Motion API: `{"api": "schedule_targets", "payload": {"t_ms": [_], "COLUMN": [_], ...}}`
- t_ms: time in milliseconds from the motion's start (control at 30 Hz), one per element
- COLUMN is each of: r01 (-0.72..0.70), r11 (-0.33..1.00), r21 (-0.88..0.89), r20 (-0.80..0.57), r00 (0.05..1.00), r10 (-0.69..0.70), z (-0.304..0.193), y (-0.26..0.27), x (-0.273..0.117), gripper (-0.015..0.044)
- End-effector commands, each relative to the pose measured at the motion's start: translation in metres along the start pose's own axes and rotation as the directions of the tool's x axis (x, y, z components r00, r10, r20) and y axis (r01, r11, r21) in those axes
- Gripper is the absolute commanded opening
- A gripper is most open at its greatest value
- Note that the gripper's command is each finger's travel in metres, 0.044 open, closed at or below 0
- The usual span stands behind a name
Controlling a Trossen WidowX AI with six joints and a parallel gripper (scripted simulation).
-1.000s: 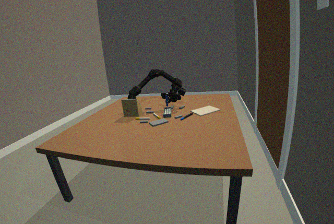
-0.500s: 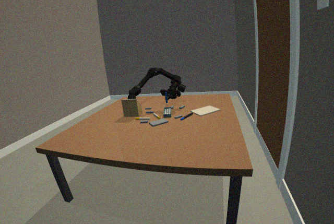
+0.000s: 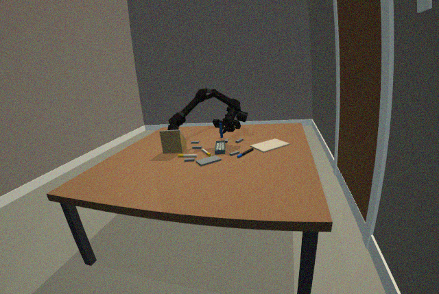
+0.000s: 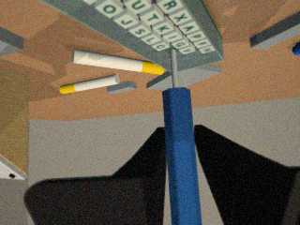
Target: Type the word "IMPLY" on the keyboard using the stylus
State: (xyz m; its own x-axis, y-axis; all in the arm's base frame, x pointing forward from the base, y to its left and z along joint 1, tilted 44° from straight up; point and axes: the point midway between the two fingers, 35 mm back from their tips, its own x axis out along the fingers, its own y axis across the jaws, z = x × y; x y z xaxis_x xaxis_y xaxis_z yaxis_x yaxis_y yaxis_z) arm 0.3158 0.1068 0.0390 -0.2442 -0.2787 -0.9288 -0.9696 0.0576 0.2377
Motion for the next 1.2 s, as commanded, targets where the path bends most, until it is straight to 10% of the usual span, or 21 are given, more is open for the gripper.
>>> {"api": "schedule_targets", "payload": {"t_ms": [0, 1167], "r01": [-0.004, -0.004], "r11": [1.000, 1.000], "r21": [0.002, 0.001], "r20": [-0.008, -0.008], "r00": [1.000, 1.000], "r10": [0.004, 0.004], "z": [-0.020, -0.003], "y": [-0.021, -0.028], "x": [0.025, 0.048], "gripper": [0.0000, 0.0081]}}
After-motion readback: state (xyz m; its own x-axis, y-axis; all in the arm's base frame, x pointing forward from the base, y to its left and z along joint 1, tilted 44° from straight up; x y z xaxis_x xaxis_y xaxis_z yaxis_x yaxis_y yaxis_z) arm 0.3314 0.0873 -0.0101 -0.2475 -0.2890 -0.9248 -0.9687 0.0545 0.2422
